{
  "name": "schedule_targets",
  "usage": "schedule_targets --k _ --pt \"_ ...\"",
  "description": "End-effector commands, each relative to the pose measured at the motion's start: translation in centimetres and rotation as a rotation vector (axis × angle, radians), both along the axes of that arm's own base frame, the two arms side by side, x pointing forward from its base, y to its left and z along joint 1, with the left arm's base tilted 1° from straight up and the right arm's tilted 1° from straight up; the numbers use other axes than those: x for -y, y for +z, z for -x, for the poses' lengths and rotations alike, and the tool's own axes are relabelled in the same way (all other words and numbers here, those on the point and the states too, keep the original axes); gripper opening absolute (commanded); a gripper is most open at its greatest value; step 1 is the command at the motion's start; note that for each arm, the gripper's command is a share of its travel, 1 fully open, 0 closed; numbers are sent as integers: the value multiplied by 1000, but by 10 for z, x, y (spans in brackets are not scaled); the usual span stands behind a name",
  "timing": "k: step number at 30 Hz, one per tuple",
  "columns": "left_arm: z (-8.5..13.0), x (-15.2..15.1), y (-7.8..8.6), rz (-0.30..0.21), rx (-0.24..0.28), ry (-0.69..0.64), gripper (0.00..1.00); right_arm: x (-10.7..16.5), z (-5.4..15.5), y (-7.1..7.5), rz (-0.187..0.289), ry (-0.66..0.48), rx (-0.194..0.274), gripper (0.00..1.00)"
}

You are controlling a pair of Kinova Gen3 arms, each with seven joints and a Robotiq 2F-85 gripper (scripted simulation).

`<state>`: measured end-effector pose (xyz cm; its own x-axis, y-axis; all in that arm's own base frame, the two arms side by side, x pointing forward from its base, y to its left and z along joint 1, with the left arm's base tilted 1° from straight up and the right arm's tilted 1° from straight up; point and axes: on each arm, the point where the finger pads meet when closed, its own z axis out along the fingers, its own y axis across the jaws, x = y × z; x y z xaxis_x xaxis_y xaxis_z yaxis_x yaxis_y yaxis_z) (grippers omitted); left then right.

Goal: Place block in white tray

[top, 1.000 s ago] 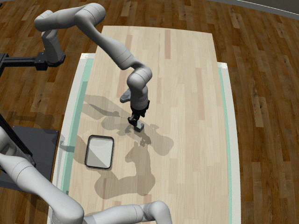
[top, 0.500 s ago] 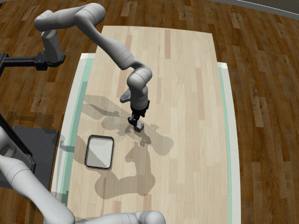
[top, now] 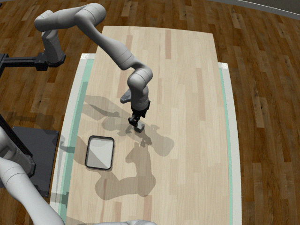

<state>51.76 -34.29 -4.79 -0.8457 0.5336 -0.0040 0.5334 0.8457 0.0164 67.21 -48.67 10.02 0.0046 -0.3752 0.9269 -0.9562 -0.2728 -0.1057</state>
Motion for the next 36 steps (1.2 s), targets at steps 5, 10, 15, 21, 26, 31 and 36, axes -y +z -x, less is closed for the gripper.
schedule_targets --k 5,10,15,21,26,31,36 --pt "-1 1 1 2 2 0 651 23 30 5 -40 -85 33 1000" --pt "-1 1 1 2 2 0 651 36 50 7 -65 -138 53 1000" --pt "-1 1 1 2 2 0 651 47 67 8 -86 -185 70 1000" --pt "-1 1 1 2 2 0 651 61 91 10 -115 -252 97 1000" --pt "-1 1 1 2 2 0 651 71 112 12 -138 -308 120 1000" --pt "-1 1 1 2 2 0 651 80 130 14 -158 -358 141 1000" --pt "-1 1 1 2 2 0 651 88 151 15 -179 -414 165 1000"
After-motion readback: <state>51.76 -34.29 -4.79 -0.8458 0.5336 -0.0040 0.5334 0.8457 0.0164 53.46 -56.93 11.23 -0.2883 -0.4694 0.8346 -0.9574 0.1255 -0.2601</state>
